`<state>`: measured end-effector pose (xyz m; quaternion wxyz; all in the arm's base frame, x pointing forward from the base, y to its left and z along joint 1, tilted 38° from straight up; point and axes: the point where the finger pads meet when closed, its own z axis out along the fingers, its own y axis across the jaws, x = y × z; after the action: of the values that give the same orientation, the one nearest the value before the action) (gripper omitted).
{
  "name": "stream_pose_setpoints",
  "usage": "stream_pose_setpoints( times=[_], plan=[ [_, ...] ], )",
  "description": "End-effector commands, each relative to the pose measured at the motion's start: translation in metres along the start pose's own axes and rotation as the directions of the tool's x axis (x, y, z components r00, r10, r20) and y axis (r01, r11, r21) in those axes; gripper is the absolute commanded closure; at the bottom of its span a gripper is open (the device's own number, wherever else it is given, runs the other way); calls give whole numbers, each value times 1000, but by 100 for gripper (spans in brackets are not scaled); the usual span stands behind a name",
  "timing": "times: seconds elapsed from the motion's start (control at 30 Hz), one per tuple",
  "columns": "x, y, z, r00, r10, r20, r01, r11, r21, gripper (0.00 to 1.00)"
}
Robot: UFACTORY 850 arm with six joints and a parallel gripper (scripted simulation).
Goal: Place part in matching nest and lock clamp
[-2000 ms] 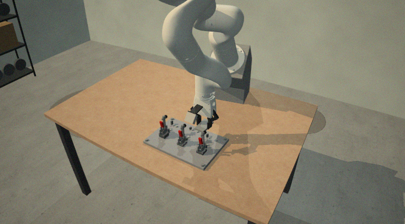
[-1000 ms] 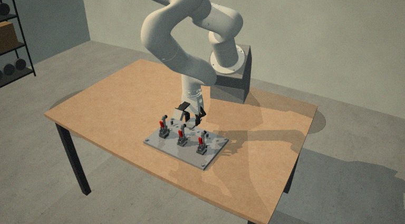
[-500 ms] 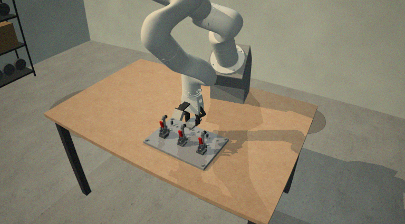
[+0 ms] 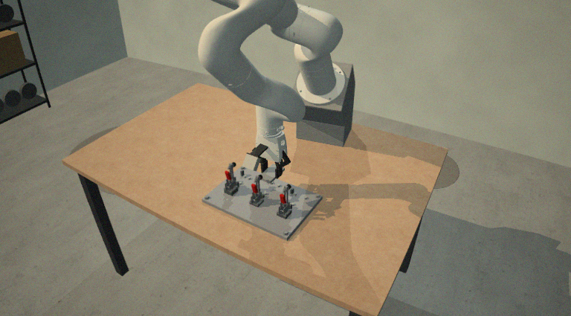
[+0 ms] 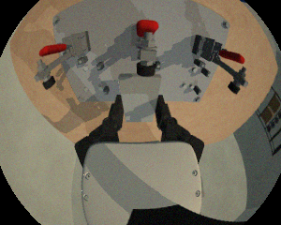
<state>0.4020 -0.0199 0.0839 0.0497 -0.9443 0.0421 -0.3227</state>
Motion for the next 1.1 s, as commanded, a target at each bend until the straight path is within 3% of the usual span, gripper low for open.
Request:
stream_pose_setpoints(
  times=[0.0,1.07],
  plan=[
    [0,0,4,1000,0,0,0,1000,0,100],
    [1,0,44,1000,0,0,0,1000,0,100]
  ],
)
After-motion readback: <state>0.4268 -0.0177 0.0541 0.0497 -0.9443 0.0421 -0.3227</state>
